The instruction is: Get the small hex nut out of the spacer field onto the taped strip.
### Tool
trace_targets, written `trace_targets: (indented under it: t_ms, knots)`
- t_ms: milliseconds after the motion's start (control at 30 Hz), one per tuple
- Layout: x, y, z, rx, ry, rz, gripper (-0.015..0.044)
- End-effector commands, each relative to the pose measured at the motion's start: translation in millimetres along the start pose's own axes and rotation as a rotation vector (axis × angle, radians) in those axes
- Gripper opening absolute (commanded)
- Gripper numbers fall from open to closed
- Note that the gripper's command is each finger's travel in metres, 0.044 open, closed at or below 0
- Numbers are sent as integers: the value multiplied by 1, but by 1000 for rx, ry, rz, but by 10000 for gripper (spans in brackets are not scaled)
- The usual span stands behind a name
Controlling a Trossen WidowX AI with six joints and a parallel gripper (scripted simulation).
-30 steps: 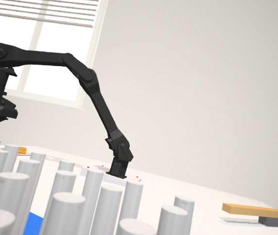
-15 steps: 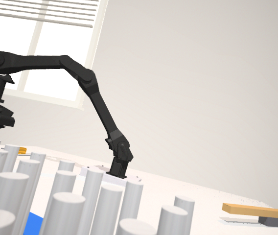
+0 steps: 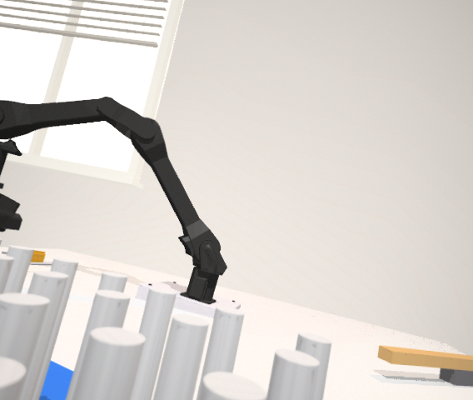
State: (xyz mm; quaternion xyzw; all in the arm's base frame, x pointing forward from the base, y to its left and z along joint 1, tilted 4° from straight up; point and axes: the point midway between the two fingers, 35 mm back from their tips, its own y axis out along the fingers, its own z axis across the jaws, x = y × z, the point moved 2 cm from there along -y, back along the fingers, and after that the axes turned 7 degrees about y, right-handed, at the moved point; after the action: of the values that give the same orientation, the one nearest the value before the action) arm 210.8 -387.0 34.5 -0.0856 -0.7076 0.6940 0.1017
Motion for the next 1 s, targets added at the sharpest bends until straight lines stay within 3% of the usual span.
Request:
trace_targets:
  t_ms: [0, 167, 267, 600, 633, 767, 967]
  knots:
    - [2, 10, -3, -11, 3, -5, 280]
    - [3, 16, -3, -11, 3, -6, 280]
    - [3, 16, -3, -11, 3, -6, 201]
    - [3, 16, -3, -11, 3, -6, 135]
    - [3, 15, -3, -11, 3, -5, 108]
    - [1, -4, -2, -9, 2, -4, 3]
    - [1, -38, -1, -5, 1, -3, 0]
